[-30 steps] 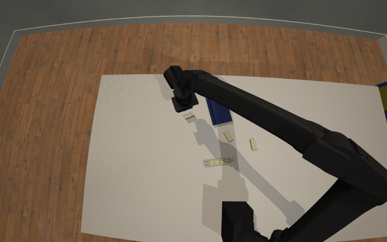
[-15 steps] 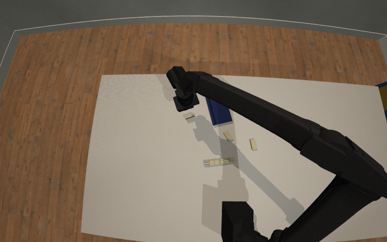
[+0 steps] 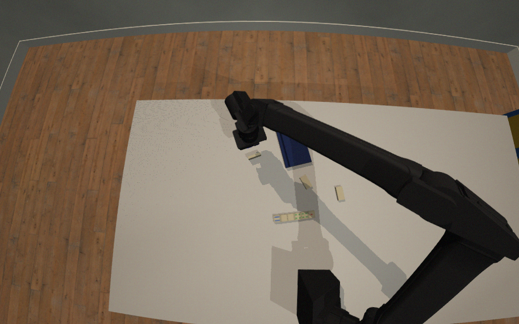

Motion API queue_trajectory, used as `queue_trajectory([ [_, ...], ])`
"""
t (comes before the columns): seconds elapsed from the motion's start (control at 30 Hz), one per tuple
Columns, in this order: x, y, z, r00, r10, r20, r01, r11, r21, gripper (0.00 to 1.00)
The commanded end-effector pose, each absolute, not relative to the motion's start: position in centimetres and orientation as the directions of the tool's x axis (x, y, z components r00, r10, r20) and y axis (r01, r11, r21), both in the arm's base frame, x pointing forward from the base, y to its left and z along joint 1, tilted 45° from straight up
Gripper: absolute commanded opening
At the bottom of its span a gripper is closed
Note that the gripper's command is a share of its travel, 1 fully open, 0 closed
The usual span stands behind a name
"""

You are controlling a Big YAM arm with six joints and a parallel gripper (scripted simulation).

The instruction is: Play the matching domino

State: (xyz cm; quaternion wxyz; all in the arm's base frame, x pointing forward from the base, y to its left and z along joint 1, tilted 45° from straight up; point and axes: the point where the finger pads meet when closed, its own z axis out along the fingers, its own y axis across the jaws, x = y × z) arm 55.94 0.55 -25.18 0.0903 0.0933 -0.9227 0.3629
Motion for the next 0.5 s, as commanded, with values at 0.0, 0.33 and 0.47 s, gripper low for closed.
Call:
queue_trajectory([
  [0.0,56.6,-0.9,-26.2,-0.968,-0.104,0.229,-0.231,0.723,-0.651,0.00],
  [0.33,56.0,-0.4,-26.1,-0.965,-0.107,0.238,-0.240,0.720,-0.651,0.00],
  [0.47,55.9,-1.2,-26.6,-0.965,-0.103,0.241,-0.239,0.721,-0.650,0.00],
])
